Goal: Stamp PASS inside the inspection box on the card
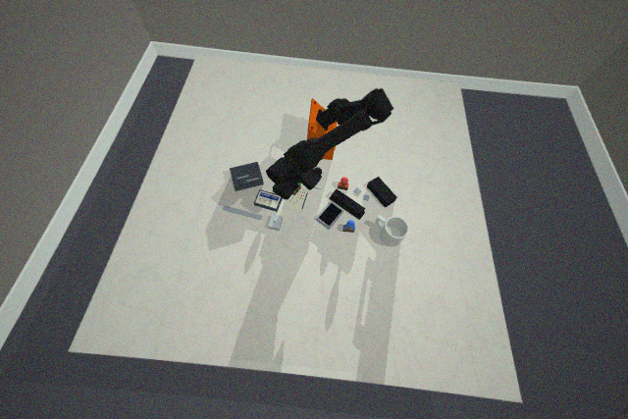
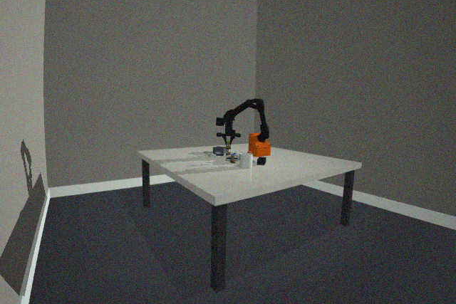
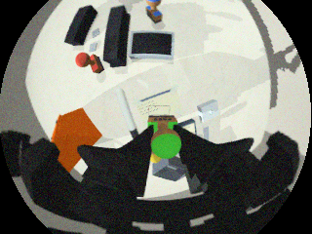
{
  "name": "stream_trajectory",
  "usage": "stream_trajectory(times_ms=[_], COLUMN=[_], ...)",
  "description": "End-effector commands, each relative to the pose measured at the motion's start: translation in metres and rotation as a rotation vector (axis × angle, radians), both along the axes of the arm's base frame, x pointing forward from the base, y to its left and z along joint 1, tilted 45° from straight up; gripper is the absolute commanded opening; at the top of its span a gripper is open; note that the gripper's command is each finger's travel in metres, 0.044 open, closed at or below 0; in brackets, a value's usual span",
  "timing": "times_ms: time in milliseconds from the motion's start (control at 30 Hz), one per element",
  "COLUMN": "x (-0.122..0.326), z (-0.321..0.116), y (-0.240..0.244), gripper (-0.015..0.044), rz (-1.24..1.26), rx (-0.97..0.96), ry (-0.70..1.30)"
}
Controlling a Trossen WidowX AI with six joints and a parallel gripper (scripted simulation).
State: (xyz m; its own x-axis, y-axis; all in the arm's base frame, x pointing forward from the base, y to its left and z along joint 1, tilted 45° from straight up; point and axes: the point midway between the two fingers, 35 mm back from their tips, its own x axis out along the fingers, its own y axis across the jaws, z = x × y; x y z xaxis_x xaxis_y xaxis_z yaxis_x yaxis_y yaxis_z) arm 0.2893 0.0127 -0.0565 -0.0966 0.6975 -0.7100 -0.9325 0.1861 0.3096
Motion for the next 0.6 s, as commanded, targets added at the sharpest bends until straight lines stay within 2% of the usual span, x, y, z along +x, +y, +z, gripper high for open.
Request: stream_trajectory(times_ms=[0,567], x=[0.001,0.054], z=[0.005,0.005], y=[-0.005,-0.003], gripper=[0.0,0.0], rz=[0.004,0.004], rx=[-0.003,-0.004], ry=[-0.004,-0.008])
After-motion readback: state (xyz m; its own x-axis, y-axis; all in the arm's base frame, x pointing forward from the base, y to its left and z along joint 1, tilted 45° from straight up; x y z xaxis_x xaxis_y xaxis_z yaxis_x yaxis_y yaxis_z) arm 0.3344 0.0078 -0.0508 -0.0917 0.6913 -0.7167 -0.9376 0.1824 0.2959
